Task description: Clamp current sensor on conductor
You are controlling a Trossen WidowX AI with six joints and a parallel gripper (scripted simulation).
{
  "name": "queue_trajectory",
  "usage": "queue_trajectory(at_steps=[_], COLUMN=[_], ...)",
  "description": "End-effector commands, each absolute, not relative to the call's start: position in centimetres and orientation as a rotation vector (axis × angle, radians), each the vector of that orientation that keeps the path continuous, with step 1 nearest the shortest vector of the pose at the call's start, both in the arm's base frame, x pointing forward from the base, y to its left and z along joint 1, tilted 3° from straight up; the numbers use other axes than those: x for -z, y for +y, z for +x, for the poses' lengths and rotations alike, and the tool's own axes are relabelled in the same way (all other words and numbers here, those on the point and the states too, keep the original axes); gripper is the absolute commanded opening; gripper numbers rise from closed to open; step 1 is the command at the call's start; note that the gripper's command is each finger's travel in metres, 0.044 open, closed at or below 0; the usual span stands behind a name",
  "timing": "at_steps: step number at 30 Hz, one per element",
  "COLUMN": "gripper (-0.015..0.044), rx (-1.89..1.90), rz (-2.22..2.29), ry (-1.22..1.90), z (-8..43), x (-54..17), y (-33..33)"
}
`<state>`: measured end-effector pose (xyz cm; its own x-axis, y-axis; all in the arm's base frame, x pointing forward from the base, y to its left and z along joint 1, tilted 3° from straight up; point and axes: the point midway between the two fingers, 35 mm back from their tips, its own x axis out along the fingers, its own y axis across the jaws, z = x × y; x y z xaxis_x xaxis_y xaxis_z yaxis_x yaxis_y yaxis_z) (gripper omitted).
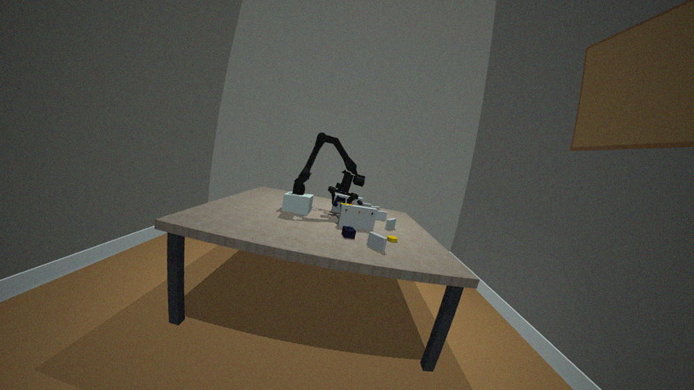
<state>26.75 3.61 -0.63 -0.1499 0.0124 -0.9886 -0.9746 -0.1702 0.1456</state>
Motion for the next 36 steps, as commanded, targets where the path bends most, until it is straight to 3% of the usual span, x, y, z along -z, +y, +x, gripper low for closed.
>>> queue_trajectory(at_steps=[1, 19, 30, 36], gripper=[0.0407, 0.0287, 0.0000, 0.0000], rx=[-1.457, -1.457, -1.457, -1.457], rz=[-1.241, -1.241, -1.241, -1.241], ry=[1.214, 1.214, 1.214, 1.214], z=[26.78, 26.78, 26.78, 26.78], x=[0.59, 0.59, 0.59, 0.59], y=[3.62, 3.62, 3.62, 3.62])
